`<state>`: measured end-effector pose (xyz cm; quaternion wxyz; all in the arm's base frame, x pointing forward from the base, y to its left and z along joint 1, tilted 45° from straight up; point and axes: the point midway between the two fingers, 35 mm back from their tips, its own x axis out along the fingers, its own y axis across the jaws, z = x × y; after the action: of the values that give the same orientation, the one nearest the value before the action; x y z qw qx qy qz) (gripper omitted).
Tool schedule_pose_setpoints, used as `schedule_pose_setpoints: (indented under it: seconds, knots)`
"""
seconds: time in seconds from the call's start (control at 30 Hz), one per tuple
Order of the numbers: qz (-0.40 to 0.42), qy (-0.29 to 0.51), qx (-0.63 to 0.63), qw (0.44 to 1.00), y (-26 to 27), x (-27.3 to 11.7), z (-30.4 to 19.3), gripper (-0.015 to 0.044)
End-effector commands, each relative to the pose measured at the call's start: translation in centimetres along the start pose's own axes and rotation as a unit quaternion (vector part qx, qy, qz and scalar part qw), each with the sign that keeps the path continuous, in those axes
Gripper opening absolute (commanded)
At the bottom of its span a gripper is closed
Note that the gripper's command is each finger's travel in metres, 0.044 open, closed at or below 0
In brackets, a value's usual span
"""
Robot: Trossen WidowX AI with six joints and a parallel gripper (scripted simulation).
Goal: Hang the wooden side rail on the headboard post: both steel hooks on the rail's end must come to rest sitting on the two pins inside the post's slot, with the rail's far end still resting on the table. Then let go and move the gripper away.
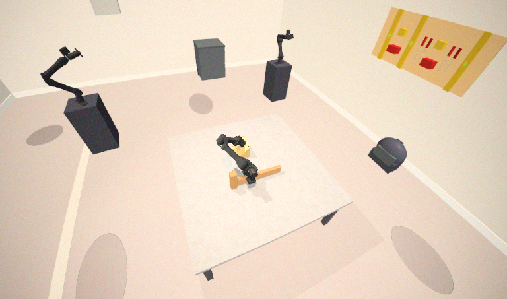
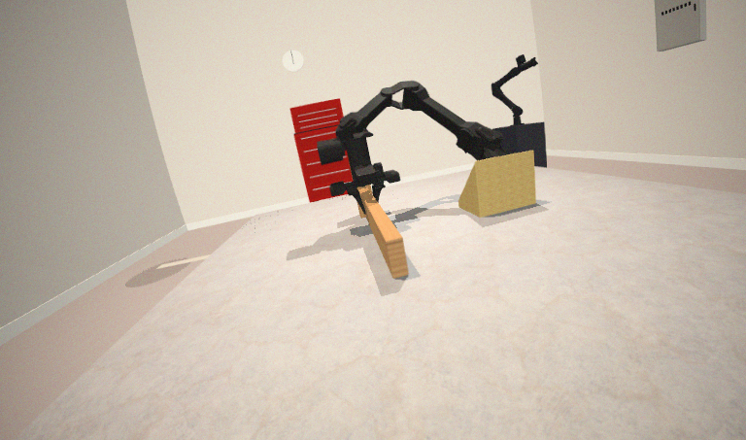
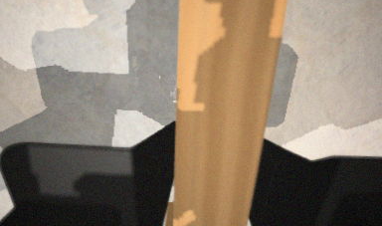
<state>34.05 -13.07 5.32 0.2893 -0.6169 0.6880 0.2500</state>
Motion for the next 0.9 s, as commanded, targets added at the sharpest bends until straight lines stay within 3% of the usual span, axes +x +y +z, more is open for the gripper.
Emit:
schedule_pose_setpoints:
  seconds: [0.0, 0.87]
  knots:
    - [-0.006, 0.001, 0.000, 1.000, -0.20, -0.45, -0.19, 0.0000]
    - [-0.006, 0.001, 0.000, 1.000, -0.19, -0.45, -0.46, 0.0000]
